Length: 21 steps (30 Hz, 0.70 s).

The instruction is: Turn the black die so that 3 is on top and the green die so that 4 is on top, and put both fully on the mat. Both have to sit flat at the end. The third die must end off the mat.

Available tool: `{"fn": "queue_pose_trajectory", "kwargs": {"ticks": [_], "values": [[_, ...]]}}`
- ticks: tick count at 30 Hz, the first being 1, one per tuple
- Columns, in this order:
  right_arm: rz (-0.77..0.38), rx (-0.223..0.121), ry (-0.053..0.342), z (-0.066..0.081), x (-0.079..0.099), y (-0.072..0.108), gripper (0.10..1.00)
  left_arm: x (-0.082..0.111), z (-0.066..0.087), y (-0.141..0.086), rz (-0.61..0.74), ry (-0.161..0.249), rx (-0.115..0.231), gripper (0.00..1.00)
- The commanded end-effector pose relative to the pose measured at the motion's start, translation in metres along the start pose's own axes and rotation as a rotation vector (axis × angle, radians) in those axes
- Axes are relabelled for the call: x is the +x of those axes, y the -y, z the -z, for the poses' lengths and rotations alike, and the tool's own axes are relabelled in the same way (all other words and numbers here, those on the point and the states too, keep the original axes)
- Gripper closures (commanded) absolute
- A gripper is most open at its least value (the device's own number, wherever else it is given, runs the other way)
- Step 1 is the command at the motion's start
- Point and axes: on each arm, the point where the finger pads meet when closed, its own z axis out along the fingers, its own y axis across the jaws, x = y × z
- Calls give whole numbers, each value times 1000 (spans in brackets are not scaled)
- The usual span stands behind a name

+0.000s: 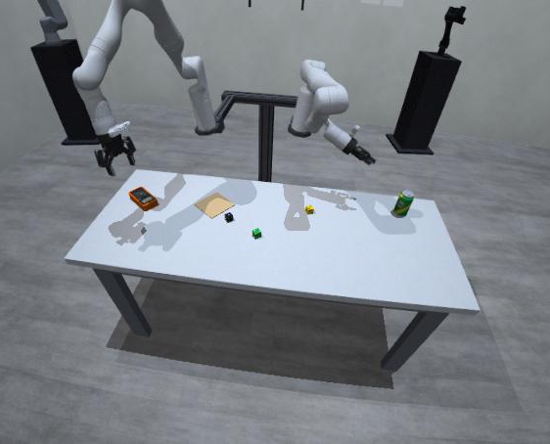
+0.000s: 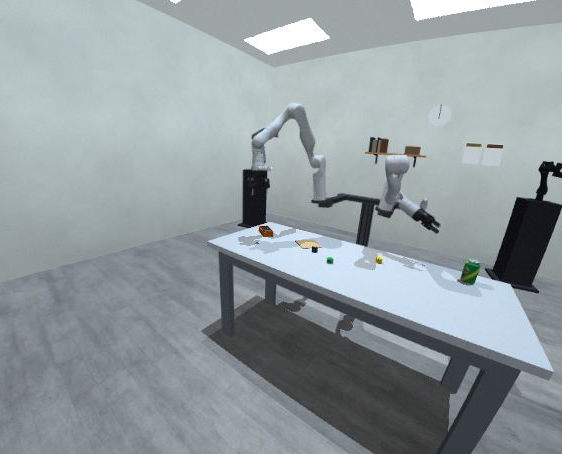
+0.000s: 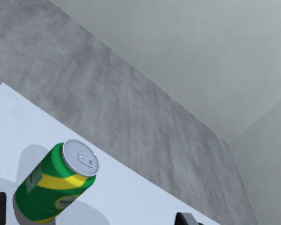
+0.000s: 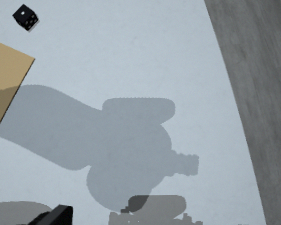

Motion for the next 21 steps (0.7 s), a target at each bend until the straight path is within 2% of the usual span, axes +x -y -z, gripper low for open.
{"fn": "queue_pose_trajectory", "kwargs": {"ticks": [1,2,4,5,7,19,21], "values": [[9,-3,0,7,-19,0,99,-19,19,-7,16,22,39,1],[12,-4,1,9,-24,0,99,-24,24,-9,19,30,48,1],[12,-4,1,9,-24,0,99,-24,24,-9,19,30,48,1],[18,-4,2,14,-39,2,99,-28,28,-11,23,35,56,1],[21,-5,3,16,-46,2,99,-38,37,-14,31,48,73,1],[52,-9,14,39,-112,15,99,-101,97,-35,79,144,183,1],[52,-9,14,39,-112,15,99,-101,97,-35,79,144,183,1]]}}
